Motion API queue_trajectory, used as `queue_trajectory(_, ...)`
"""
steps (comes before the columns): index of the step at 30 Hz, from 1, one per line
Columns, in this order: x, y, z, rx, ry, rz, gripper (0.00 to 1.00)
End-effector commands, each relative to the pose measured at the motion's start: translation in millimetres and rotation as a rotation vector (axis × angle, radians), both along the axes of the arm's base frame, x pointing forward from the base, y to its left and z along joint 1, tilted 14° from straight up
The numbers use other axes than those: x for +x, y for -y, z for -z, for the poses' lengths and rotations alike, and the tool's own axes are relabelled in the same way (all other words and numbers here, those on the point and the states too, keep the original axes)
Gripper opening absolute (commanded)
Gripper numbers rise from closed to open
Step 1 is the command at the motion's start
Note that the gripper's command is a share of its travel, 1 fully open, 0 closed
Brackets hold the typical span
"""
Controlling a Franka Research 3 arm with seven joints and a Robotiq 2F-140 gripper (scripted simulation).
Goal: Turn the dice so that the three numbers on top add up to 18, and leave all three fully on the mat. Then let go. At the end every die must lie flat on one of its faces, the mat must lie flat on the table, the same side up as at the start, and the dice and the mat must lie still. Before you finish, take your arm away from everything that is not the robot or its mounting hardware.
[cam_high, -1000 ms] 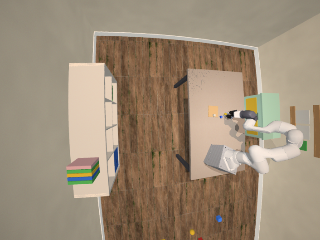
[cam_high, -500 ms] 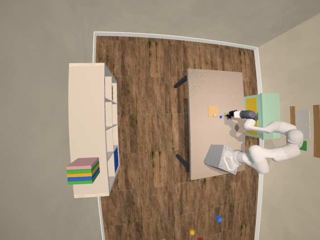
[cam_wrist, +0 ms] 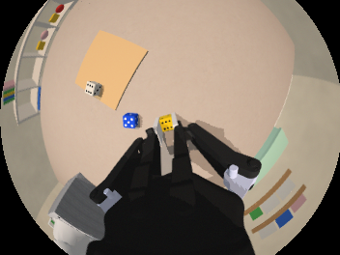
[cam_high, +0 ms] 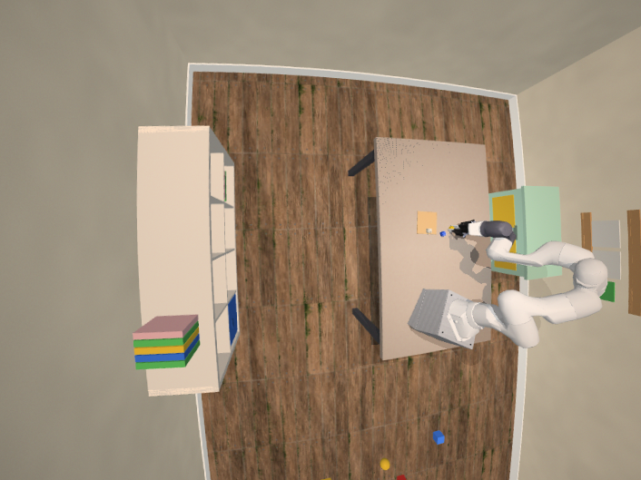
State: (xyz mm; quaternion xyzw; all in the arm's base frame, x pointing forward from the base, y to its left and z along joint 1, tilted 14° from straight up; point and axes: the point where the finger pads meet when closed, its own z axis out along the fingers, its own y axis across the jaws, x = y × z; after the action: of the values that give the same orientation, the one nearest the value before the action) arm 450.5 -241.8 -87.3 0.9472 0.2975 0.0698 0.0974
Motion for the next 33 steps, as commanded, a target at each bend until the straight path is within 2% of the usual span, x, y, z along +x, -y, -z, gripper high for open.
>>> queue_trajectory(1, -0.6, 0.7, 1.1, -0.002, -0.002, 0.003, 0.13)
queue_trajectory(9, -0.7, 0.6, 0.6, -0.002, -0.002, 0.003, 0.13)
queue_trajectory(12, -1.8, -0.2, -5.4, -0.002, -0.002, 0.003, 0.13)
queue_trajectory(16, -5.9, -3.4, -26.3, -0.002, -0.002, 0.003, 0.13)
queue_trajectory(18, -5.9, -3.4, -26.3, -0.002, -0.002, 0.003, 0.13)
queue_trajectory(27, -17.5, -12.3, -86.2, -0.002, -0.002, 0.003, 0.13)
queue_trajectory(33, -19.4, -13.8, -96.0, -0.002, -0.002, 0.003, 0.13)
